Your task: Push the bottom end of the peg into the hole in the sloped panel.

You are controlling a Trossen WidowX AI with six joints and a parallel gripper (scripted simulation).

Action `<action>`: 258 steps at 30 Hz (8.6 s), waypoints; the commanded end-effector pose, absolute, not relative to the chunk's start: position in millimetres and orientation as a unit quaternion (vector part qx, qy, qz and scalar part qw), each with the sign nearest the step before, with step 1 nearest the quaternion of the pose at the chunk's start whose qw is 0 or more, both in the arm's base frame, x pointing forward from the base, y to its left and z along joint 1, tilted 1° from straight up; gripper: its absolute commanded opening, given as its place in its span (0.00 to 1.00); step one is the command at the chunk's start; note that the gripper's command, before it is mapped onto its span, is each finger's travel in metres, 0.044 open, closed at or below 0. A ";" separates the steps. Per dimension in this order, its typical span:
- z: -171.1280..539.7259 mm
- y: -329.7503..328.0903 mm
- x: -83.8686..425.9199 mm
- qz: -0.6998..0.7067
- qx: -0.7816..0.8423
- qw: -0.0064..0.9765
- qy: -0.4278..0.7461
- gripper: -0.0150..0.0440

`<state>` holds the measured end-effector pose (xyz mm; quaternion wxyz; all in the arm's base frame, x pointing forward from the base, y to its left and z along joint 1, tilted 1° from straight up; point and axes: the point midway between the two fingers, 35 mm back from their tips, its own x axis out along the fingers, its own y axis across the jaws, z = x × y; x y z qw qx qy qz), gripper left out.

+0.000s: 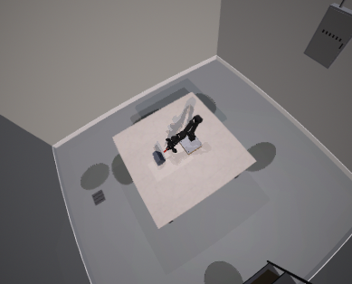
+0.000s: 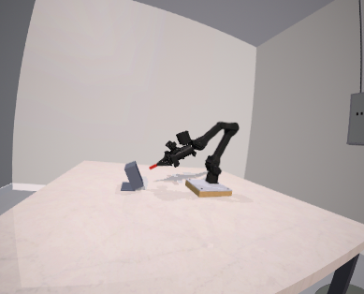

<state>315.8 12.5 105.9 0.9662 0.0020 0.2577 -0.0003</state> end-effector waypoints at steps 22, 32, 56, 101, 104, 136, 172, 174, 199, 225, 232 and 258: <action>97.1 17.0 329.7 0.004 0.006 0.973 0.232 0.25; 94.5 18.3 332.9 0.006 0.006 0.974 0.225 0.25; 82.9 20.3 349.0 0.009 0.008 0.977 0.211 0.25; 81.0 20.9 358.7 0.007 0.005 0.977 0.215 0.25; 80.3 20.8 360.2 0.007 0.005 0.977 0.215 0.25; 75.8 21.3 371.0 0.007 0.005 0.977 0.215 0.25; 69.8 21.9 383.8 0.007 0.005 0.977 0.214 0.25; 69.6 22.0 384.7 0.007 0.005 0.977 0.214 0.25; 67.7 22.0 386.8 0.006 0.005 0.976 0.217 0.34; 75.0 22.0 377.9 0.007 0.005 0.976 0.216 1.00; 78.8 22.0 373.4 0.007 0.005 0.976 0.216 1.00; 91.7 22.1 357.0 0.008 0.006 0.977 0.215 1.00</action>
